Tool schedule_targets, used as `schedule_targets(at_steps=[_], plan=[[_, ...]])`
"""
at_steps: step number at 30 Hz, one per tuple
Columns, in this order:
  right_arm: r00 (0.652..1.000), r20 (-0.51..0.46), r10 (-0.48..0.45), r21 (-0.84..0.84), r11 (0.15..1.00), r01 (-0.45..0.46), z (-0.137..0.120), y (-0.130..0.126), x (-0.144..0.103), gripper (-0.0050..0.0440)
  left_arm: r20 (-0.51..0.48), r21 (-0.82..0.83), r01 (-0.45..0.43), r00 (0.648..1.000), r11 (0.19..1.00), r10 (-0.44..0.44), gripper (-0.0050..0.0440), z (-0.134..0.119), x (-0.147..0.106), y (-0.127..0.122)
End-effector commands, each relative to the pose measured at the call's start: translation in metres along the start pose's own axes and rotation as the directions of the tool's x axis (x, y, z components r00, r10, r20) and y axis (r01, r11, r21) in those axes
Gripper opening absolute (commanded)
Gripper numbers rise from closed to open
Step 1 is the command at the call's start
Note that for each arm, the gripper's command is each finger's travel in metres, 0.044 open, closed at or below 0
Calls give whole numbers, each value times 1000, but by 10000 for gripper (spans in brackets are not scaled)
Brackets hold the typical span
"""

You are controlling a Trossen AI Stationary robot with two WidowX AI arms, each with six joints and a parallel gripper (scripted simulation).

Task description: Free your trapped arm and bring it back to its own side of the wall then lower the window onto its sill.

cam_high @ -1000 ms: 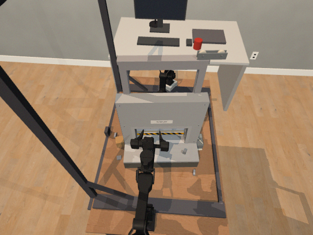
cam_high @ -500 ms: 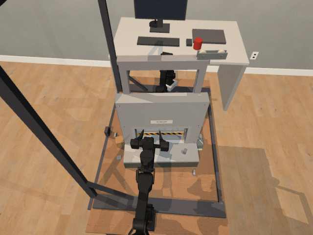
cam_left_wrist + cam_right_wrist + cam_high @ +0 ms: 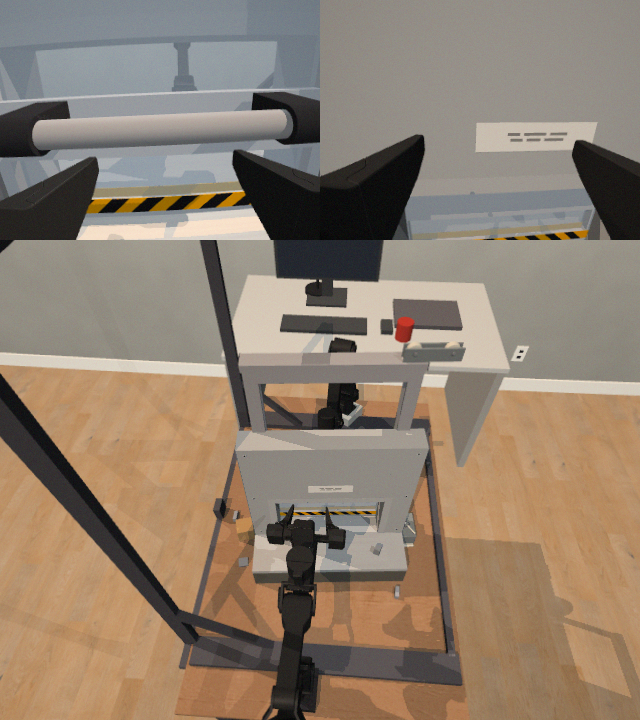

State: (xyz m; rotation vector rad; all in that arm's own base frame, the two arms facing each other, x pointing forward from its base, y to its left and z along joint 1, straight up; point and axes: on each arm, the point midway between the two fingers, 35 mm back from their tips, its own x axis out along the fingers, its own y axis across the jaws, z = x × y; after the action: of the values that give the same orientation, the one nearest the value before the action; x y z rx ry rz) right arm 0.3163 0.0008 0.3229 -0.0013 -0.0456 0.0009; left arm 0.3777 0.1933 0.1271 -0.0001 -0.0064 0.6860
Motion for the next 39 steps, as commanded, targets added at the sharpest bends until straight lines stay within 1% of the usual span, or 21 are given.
schedule_targets(at_steps=[1,9,11,12,13,14,15,16,21,26,29,31,32,39], plan=[[999,42,1,-1,1000,-1,17,1,-2,400,26,-4,-1,1000,1000,1,400,17,-8,0],[999,42,1,-1,1000,-1,17,1,-2,400,22,-4,-1,1000,1000,1,400,33,-31,1],[999,42,1,-1,1000,-1,17,1,-2,400,22,-4,-1,1000,1000,1,400,33,-31,1],[999,42,1,-1,1000,-1,17,1,-2,400,58,-18,21,998,1000,-20,400,49,-28,-5],[999,42,1,-1,1000,-1,17,1,-2,400,106,-32,71,992,997,-67,400,75,-24,-19],[999,42,1,-1,1000,-1,17,1,-2,400,95,-26,111,990,993,-108,400,80,-26,-30],[999,42,1,-1,1000,-1,17,1,-2,400,61,-18,135,989,991,-134,400,75,-29,-35],[999,42,1,-1,1000,-1,17,1,-2,400,57,-17,156,986,988,-155,400,79,-32,-40],[999,42,1,-1,1000,-1,17,1,-2,400,65,-19,263,963,965,-262,400,112,-49,-65],[999,42,1,-1,1000,-1,17,1,-2,400,75,-18,369,927,929,-367,400,144,-74,-85],[999,42,1,-1,1000,-1,17,1,-2,400,75,-18,369,927,929,-367,400,144,-74,-85],[999,42,1,-1,1000,-1,17,1,-2,400,73,-17,386,920,922,-384,400,148,-79,-87],[999,42,1,-1,1000,-1,17,1,-2,400,90,-18,424,903,906,-420,400,162,-90,-93],[999,42,1,-1,1000,-1,17,1,-2,400,85,-12,560,826,828,-558,400,197,-138,-108]])
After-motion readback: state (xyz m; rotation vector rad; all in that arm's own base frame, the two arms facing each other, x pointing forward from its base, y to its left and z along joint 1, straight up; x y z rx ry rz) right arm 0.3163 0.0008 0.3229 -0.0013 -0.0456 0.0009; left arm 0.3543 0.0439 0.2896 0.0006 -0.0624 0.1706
